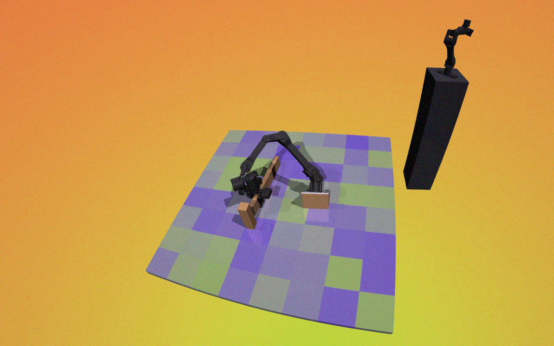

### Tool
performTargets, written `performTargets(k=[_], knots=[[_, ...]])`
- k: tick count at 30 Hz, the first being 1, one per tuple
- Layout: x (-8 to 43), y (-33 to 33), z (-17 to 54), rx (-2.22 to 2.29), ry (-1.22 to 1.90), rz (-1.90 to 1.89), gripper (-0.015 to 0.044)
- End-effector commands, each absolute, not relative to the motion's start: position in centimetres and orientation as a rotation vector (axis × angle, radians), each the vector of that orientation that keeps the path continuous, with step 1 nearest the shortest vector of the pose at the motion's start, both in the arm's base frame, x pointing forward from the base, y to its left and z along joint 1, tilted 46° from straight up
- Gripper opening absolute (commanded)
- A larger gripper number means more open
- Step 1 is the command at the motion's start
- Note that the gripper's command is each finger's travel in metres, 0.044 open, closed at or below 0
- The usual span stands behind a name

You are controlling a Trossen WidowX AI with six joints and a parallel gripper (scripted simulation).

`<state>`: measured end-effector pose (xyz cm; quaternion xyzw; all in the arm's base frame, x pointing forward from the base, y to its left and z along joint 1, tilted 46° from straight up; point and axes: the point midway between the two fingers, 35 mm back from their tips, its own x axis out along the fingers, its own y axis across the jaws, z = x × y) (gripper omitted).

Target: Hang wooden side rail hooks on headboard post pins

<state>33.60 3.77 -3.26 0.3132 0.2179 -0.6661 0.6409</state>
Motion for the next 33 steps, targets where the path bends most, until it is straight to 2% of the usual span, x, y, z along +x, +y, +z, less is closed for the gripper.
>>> performTargets(k=[1, 33], knots=[[33.81, 4.19, -3.24, 0.716, 0.496, -1.505, 0.0000], [33.89, 4.27, -3.65, 0.716, 0.496, -1.505, 0.0000]])
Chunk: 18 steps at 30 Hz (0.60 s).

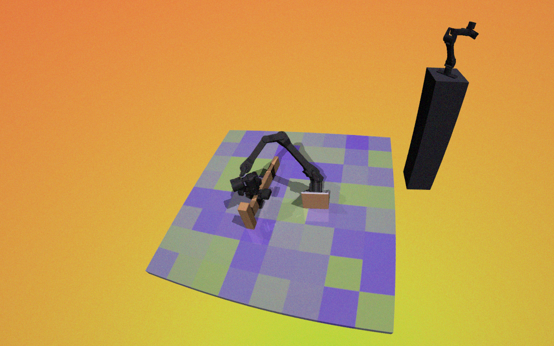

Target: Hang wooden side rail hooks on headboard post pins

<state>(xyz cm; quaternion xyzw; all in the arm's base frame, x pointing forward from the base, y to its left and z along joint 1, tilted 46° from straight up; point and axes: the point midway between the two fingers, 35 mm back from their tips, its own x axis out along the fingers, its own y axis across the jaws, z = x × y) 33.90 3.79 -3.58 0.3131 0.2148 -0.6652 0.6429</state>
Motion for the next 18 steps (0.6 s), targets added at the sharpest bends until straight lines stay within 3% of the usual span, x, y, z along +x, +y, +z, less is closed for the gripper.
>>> performTargets(k=[1, 18], knots=[[33.87, 4.29, -3.65, 0.716, 0.496, -1.505, 0.0000], [33.79, 4.43, -3.79, 0.716, 0.496, -1.505, 0.0000]])
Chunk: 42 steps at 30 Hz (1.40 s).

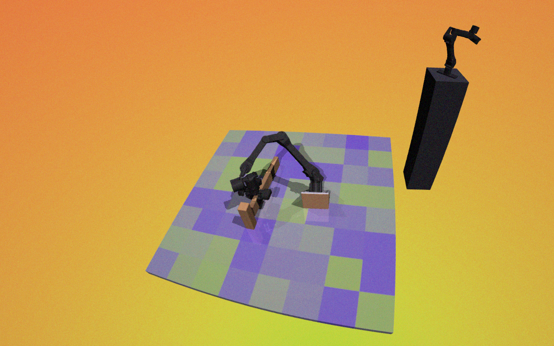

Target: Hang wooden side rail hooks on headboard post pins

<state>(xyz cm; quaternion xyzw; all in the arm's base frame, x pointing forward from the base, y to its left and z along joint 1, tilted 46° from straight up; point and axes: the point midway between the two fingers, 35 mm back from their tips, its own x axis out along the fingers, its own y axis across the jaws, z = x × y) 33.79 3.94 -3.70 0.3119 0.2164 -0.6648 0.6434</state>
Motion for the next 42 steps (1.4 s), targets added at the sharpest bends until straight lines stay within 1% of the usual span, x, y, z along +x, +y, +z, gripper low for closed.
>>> performTargets(k=[1, 42], knots=[[33.80, 4.43, -3.80, 0.716, 0.496, -1.505, 0.0000], [33.90, 4.72, -4.01, 0.717, 0.496, -1.505, 0.0000]])
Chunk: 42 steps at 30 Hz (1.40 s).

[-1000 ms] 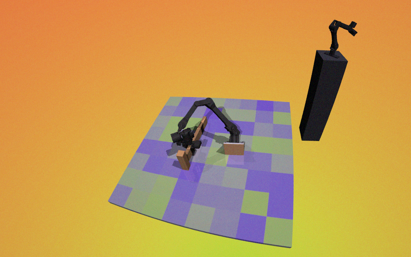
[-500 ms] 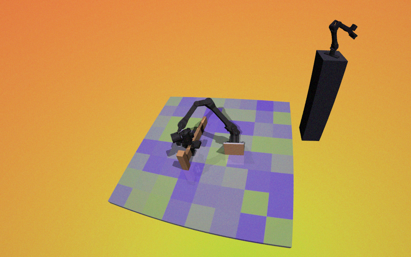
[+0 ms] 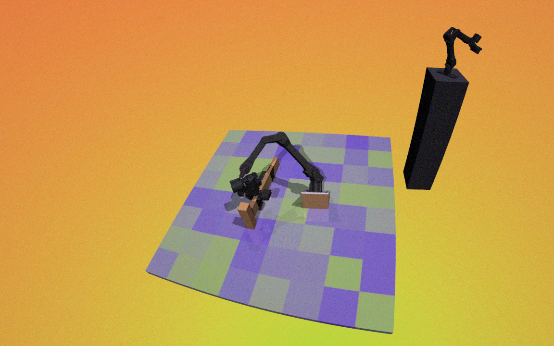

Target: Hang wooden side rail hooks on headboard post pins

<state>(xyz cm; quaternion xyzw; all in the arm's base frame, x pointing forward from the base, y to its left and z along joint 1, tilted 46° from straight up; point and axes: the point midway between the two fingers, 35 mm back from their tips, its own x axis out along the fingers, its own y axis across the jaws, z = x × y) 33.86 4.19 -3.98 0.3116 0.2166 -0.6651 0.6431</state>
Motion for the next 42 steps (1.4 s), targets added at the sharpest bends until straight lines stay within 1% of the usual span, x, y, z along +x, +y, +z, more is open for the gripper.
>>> performTargets(k=[1, 42], knots=[[33.91, 4.73, -4.01, 0.717, 0.496, -1.505, 0.0000], [33.91, 5.03, -4.29, 0.717, 0.496, -1.505, 0.0000]])
